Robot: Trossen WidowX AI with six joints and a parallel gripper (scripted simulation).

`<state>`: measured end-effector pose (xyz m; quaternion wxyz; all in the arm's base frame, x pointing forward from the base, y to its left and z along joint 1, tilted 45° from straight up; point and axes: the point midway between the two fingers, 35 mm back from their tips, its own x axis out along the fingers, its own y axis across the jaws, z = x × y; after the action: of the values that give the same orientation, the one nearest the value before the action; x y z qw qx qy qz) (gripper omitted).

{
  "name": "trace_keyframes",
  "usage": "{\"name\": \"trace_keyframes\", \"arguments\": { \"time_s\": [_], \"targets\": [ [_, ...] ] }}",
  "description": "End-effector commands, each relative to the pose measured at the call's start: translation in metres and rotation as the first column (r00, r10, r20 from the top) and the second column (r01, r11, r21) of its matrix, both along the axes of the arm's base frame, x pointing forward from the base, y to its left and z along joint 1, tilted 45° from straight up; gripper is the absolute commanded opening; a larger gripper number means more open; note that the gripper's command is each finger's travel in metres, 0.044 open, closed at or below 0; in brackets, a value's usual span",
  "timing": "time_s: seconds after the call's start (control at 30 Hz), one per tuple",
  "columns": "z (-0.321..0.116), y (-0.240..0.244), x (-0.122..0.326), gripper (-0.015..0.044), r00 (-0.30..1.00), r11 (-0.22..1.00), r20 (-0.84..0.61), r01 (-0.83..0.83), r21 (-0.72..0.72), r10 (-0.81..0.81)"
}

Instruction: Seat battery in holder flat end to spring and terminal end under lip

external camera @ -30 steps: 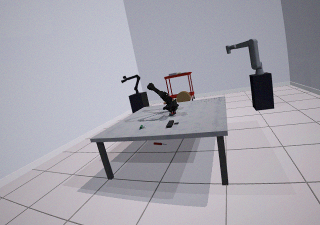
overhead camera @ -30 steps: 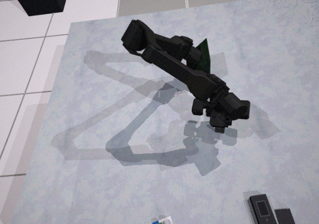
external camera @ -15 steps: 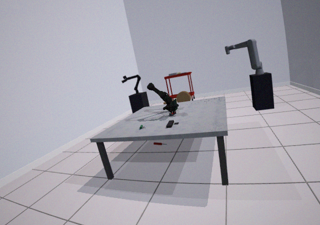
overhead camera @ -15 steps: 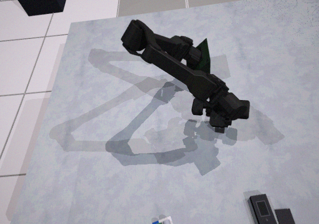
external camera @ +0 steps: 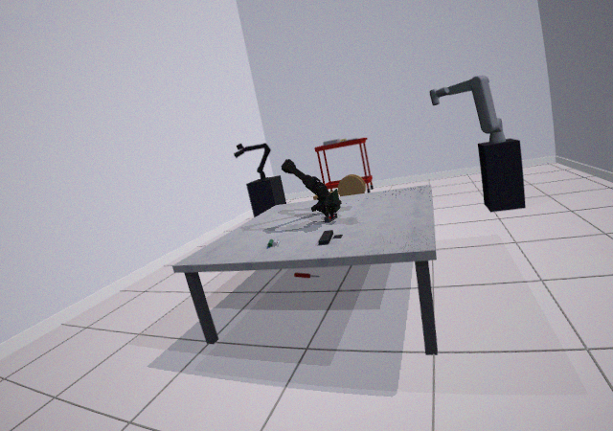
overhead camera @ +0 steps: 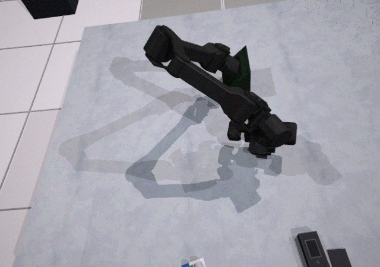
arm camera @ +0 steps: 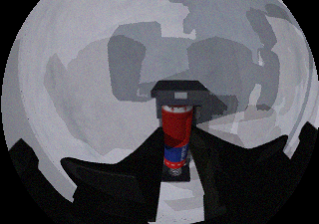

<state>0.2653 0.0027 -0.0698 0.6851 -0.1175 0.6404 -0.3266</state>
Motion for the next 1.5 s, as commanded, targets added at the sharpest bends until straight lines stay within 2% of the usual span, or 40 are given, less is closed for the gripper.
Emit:
{"name": "trace_keyframes", "arguments": {
  "time_s": [0.0,0.37,0.5,0.93,1.27,1.47],
  "targets": [
    [0.000,-0.002,0.001,0.0067,1.000,1.000,-0.004,-0.002,-0.003,0.002],
    [0.001,-0.002,0.001,0.0067,1.000,1.000,-0.002,0.001,0.001,-0.001],
    [0.001,-0.002,0.001,0.0169,1.000,1.000,-0.002,0.001,0.001,-0.001],
    [0.011,0.010,0.001,0.0169,1.000,1.000,-0.002,-0.001,0.003,0.001],
    [0.062,0.061,0.001,0.0432,1.000,1.000,-0.003,-0.001,0.006,0.001],
    [0.061,0.062,0.003,0.0440,1.000,1.000,-0.003,-0.001,0.006,0.001]
  ]
}}
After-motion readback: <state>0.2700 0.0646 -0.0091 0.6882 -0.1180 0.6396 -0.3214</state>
